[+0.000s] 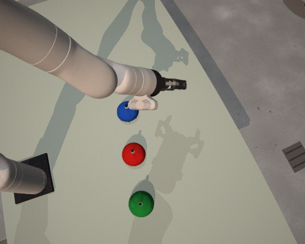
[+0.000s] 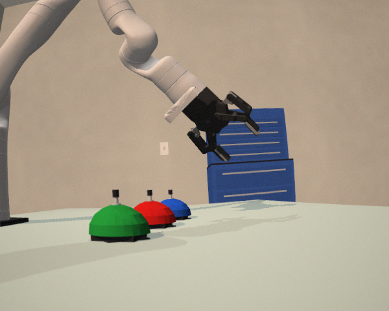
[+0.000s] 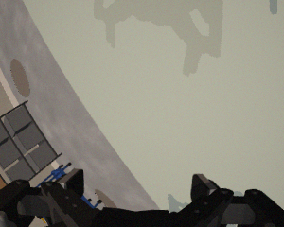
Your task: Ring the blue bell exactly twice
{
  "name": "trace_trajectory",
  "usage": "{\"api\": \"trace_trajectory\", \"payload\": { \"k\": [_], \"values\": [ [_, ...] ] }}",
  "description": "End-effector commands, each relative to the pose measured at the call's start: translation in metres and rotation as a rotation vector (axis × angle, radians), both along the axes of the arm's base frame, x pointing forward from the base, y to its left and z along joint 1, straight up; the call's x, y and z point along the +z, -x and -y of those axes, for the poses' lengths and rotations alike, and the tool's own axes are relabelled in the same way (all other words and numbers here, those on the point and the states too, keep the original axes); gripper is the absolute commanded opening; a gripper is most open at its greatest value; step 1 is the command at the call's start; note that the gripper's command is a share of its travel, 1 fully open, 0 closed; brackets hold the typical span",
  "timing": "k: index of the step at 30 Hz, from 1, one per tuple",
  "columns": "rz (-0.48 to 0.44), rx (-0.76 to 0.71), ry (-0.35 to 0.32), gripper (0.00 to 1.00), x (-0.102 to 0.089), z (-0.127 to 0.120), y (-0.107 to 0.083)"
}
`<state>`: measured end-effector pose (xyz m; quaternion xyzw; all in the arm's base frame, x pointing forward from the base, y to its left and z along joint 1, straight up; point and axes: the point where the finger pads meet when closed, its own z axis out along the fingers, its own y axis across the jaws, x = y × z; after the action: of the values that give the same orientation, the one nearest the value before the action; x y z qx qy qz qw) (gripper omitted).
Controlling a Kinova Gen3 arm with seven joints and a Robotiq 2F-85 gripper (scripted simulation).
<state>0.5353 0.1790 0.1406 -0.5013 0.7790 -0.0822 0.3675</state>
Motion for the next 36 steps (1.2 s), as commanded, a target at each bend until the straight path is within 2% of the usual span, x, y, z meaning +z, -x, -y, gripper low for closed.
{"api": "trace_trajectory", "payload": {
  "k": [1,36],
  "values": [
    [-0.009,0.003,0.001,1.0,0.001,-0.001,0.0],
    [-0.096,0.042,0.043,1.0,-0.011,-0.009,0.016]
  ]
}}
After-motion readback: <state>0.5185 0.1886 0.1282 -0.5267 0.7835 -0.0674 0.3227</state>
